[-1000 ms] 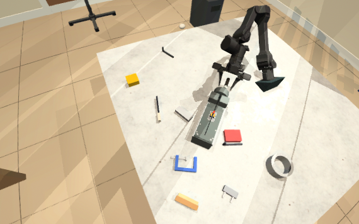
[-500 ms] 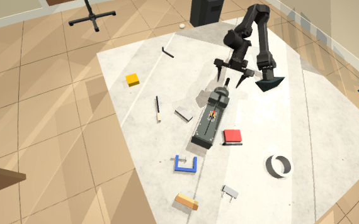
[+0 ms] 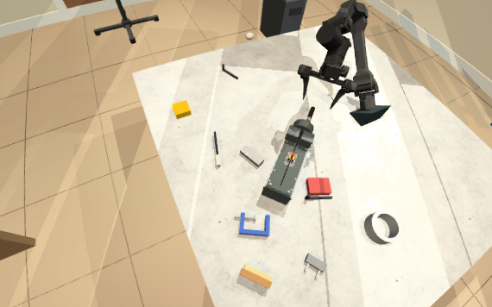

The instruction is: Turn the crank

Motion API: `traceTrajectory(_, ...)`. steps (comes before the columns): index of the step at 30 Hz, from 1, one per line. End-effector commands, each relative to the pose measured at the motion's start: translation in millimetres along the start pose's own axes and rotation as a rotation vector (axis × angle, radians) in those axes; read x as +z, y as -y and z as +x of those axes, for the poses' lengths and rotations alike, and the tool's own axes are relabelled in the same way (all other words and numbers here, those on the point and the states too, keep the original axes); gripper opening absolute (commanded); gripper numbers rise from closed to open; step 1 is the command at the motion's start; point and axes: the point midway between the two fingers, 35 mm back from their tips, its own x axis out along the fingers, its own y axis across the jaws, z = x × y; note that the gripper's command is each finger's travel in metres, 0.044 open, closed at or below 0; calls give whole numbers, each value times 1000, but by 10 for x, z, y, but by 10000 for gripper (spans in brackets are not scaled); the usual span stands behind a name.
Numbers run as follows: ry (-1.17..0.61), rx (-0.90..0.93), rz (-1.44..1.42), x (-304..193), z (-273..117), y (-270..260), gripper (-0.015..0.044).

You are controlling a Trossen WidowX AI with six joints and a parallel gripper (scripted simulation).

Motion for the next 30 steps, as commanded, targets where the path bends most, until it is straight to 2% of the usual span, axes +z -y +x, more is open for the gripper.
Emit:
traceTrajectory(1, -8, -11, 19, 75, -48, 20, 440)
traceTrajectory(16, -112, -200, 302, 575, 337, 22, 440)
traceTrajectory(30, -106, -404, 529, 999, 699, -151, 440)
